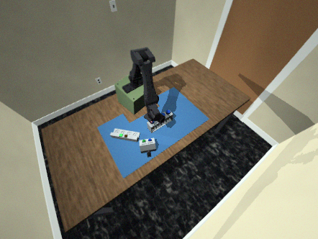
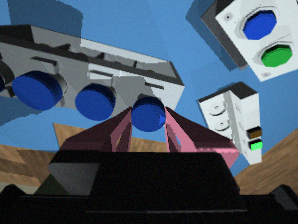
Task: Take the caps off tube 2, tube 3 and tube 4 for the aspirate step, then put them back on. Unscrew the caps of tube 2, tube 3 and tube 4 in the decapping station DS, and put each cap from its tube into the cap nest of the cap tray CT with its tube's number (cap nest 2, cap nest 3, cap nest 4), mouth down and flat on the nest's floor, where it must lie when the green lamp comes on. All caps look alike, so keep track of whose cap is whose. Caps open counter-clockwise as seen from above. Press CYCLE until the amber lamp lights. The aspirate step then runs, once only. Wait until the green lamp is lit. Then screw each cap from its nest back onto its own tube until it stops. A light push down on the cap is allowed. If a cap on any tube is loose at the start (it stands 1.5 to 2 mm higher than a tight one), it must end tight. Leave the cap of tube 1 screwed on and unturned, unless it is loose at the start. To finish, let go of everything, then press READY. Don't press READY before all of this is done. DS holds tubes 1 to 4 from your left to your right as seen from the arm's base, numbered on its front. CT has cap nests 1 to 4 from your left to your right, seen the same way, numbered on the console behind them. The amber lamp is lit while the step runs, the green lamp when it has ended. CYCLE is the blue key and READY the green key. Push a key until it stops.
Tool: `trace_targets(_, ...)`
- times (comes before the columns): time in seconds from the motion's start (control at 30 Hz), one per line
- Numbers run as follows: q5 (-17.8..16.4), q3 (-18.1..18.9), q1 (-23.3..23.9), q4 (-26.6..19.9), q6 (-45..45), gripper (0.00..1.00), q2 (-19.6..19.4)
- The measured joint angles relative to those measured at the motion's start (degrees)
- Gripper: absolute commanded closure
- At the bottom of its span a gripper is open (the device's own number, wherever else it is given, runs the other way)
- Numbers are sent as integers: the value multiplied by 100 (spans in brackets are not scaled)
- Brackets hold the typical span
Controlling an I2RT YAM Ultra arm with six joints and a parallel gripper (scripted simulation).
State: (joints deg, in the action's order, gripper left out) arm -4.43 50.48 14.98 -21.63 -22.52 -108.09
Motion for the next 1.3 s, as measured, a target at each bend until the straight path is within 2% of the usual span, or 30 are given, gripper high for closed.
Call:
trace_targets(0.3,2,0,0,2,793,100,-4)
trace_targets(0.73,2,0,0,2,3003,100,-4)
trace_targets(1.07,4,0,0,2,4245,100,-4)
trace_targets(1.1,4,0,0,2,4297,51,-4)
trace_targets(1.3,-2,-4,-2,35,4457,51,-26)
